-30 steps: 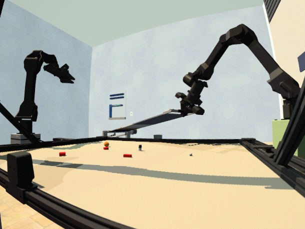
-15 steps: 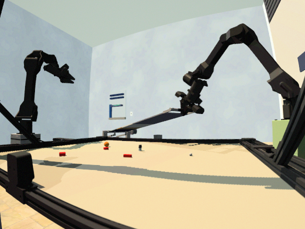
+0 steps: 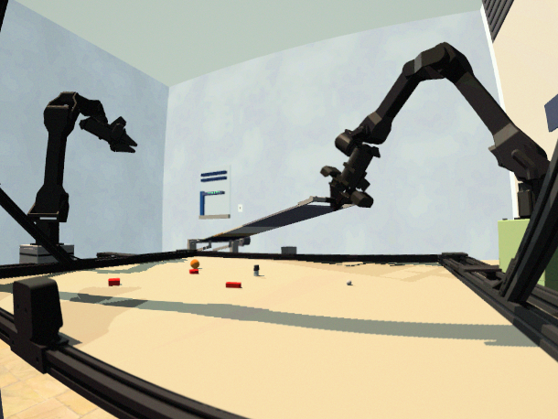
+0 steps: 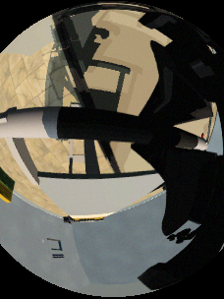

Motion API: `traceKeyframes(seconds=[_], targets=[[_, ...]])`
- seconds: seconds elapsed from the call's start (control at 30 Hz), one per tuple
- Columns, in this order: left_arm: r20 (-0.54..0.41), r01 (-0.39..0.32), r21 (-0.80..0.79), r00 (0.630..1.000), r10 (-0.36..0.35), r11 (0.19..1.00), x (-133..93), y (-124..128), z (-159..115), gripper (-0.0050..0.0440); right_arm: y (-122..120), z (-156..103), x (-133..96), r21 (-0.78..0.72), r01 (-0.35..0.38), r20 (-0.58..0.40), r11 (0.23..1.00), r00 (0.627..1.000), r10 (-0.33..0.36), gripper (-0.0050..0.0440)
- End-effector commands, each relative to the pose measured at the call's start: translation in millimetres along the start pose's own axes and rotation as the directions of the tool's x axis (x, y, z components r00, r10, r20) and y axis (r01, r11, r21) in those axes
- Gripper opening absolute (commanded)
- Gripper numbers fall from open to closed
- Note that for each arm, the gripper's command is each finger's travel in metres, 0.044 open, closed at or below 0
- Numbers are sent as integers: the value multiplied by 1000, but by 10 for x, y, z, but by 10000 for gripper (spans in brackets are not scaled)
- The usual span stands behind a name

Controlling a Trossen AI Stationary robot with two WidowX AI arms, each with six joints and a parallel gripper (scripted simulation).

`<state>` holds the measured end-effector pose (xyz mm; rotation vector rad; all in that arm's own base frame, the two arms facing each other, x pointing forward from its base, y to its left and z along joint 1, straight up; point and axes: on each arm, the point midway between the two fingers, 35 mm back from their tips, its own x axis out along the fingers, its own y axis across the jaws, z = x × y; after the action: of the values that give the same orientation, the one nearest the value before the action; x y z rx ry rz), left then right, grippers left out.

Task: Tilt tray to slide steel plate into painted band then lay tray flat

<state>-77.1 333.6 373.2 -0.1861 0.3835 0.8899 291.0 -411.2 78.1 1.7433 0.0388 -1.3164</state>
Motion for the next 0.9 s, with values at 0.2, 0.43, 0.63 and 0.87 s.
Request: traceKeyframes(seconds=[0.2,0.43,0.63,0.87], targets=[[2,1,1,1000,-1,1000,0,-3,4,440,-400,13,401,-1,-17,4,1000,1000,17,0],[2,1,1,1000,-1,1000,0,-3,4,440,-536,14,540,-1,54,4,999,999,-54,0],[2,1,1,1000,-1,1000,0,-3,4,440,-463,13,465,-1,51,4,999,999,-51,0],[2,1,1,1000,-1,1000,0,-3,4,440,-333,12,335,-1,42,4,999,999,-42,0]])
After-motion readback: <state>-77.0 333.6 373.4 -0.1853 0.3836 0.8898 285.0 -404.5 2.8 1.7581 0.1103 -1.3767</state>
